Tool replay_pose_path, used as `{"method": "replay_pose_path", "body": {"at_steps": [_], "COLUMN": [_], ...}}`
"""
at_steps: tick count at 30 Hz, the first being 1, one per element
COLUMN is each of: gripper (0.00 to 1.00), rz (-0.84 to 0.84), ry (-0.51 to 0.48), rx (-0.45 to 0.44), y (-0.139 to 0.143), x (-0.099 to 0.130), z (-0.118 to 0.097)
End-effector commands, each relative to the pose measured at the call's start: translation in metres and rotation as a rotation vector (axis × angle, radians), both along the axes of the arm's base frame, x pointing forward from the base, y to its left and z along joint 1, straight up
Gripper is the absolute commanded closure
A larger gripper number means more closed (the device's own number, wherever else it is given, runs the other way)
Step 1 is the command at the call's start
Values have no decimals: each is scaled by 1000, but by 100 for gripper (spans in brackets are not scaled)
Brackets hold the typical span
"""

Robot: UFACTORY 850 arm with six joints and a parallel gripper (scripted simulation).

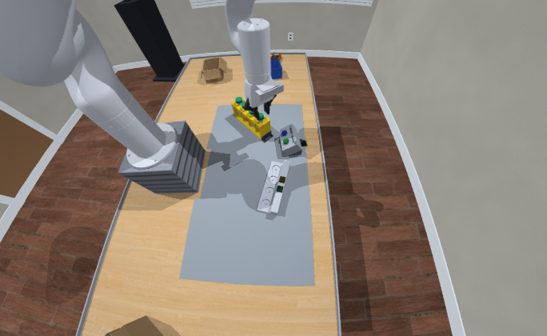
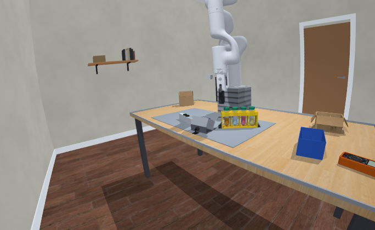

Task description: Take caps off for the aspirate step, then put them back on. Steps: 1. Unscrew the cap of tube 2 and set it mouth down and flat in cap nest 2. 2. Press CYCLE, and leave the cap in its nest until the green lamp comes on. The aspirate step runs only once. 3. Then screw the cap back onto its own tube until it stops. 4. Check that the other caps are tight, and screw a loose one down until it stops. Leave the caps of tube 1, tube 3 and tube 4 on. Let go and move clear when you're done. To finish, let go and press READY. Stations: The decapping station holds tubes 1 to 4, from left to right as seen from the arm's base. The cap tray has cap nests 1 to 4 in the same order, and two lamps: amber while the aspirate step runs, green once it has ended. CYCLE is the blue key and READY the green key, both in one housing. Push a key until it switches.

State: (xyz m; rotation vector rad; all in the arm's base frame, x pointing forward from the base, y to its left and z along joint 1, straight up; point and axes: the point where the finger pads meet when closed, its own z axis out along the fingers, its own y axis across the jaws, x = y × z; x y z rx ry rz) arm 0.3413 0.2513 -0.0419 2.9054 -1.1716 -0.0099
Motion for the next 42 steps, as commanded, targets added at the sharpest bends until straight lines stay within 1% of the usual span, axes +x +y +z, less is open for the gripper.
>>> {"method": "replay_pose_path", "body": {"at_steps": [1,5,6,8,11,13,16,33,36,37,38,39,41,42], "gripper": [54,54,54,54,54,54,54,54,54,54,54,54,54,54], "rz": [36,48,48,93,93,93,138,138,-112,-112,-195,-195,-350,-362], "ry": [-5,-6,-6,-8,-8,-8,-10,-10,-12,-12,-12,-12,-13,-13], "rx": [1,1,2,2,2,2,4,4,2,2,2,2,1,1], "y": [-16,-36,-37,-47,-62,-62,-86,-86,-65,-65,-58,-58,-44,-44], "x": [3,4,4,4,4,4,2,2,-11,-11,-16,-16,-24,-24], "z": [2,3,3,4,5,5,7,7,7,7,7,7,7,7]}}
